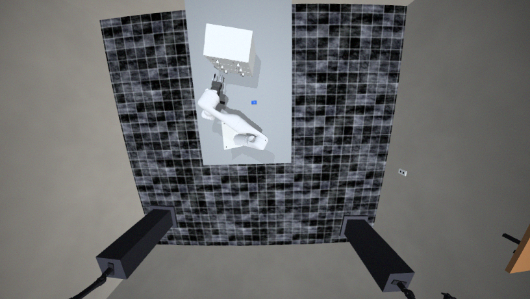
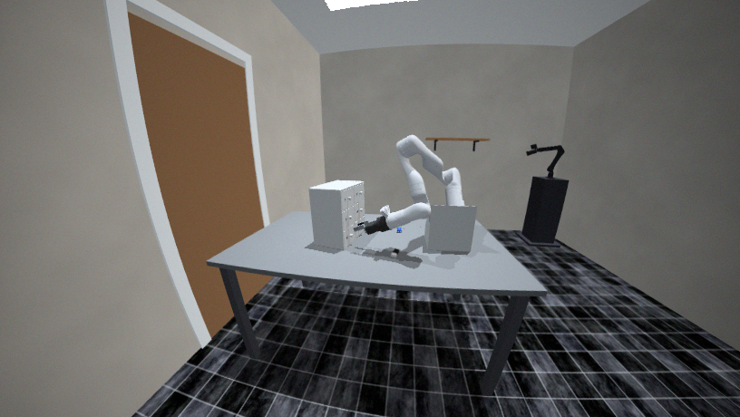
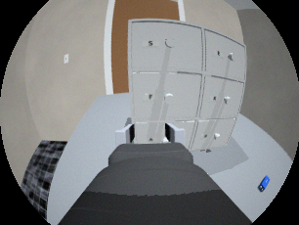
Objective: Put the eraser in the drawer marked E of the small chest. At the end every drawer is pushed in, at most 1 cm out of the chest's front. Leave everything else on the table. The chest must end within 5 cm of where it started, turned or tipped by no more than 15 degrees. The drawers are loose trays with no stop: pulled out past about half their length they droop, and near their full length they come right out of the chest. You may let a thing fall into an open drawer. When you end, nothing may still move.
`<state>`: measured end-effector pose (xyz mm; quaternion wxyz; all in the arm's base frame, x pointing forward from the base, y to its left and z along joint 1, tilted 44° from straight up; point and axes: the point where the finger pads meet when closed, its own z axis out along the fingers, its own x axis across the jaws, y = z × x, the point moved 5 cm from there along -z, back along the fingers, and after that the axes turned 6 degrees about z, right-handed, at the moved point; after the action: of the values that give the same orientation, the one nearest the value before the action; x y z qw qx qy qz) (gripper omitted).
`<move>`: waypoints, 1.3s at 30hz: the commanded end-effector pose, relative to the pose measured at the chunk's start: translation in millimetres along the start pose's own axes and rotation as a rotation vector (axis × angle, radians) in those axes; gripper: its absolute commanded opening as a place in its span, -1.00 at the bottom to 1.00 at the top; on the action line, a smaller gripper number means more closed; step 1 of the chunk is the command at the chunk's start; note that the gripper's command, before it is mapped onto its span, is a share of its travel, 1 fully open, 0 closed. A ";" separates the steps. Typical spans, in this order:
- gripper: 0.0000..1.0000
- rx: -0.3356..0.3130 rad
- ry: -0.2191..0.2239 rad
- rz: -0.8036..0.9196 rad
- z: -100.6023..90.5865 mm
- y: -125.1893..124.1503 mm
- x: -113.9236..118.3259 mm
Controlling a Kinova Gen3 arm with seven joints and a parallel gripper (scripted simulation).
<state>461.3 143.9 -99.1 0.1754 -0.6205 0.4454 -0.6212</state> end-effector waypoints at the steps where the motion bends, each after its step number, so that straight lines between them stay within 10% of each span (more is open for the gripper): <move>1: 1.00 -0.012 0.001 0.013 -1.5 -8.8 -1.0; 39: 1.00 -0.372 0.036 0.013 -29.1 -44.8 -4.2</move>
<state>444.5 175.8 -70.6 0.0474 -0.6337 0.5514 -0.5405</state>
